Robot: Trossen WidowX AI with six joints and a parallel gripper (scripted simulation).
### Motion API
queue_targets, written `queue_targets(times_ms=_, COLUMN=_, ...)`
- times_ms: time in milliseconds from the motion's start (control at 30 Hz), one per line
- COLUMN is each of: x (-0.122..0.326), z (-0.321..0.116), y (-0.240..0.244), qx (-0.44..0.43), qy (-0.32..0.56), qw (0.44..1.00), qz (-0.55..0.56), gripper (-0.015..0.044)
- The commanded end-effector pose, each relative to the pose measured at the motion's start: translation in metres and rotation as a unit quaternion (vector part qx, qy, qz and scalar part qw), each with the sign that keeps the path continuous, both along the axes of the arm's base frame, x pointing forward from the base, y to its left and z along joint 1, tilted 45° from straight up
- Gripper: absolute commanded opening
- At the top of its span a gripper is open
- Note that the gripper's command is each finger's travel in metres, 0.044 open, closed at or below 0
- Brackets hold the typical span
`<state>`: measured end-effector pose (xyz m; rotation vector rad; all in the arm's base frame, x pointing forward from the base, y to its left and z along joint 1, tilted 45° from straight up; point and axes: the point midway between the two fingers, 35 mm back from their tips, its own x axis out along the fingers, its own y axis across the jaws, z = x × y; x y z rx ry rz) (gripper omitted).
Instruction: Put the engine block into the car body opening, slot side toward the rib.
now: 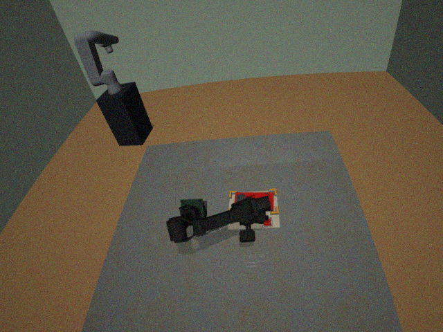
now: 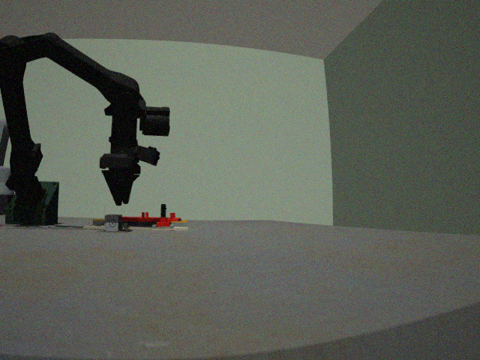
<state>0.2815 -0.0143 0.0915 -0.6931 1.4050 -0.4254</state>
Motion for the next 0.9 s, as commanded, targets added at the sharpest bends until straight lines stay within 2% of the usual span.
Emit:
queue_targets(times_ms=0, x=0.0, z=0.01, y=0.002, qx=-0.031, qy=0.011, qw=0.999, qz=-0.001, gripper=0.044)
queue_targets(times_ms=267, x=-0.018, z=0.008, y=0.0, qx=-0.031, qy=0.011, qw=0.999, qz=-0.001, gripper=0.044)
queue_targets(times_ms=867, x=-0.014, z=-0.013, y=-0.02, qx=-0.031, qy=0.011, qw=0.999, qz=-0.001, gripper=0.044)
